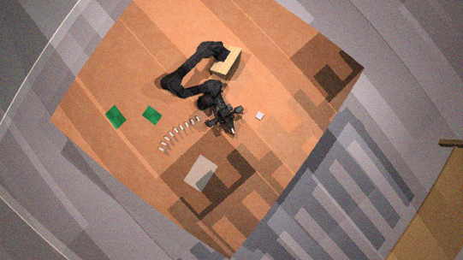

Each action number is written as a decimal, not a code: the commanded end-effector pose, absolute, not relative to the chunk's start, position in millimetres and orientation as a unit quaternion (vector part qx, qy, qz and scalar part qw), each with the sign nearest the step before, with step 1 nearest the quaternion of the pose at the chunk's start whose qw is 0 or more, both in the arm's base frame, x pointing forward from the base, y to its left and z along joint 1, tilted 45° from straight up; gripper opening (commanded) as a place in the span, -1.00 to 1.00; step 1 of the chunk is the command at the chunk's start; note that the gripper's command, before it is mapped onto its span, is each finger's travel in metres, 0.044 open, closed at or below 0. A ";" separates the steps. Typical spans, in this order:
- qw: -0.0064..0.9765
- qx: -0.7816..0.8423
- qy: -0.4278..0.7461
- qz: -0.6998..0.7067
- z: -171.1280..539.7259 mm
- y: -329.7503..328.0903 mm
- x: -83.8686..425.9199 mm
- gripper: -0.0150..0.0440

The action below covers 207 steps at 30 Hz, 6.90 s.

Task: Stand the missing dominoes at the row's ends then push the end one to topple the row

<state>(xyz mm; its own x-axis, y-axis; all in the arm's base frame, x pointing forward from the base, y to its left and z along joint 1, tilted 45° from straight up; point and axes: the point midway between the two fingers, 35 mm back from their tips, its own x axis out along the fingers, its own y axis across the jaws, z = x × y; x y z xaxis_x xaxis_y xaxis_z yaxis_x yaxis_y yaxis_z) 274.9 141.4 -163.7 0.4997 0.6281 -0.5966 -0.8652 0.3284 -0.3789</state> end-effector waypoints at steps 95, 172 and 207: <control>0.723 -0.095 0.553 -0.403 -158.1 182.7 289.4 1.00; 0.723 -0.089 0.548 -0.412 37.5 148.4 300.3 -0.13; 0.723 -0.090 0.546 -0.414 -53.8 58.0 307.8 -0.13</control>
<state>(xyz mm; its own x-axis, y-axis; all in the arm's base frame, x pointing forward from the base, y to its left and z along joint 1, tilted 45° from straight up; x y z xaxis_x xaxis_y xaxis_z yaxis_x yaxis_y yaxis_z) 308.0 59.7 -53.1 0.0606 -0.6928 -0.7186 0.5038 0.6427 -0.5771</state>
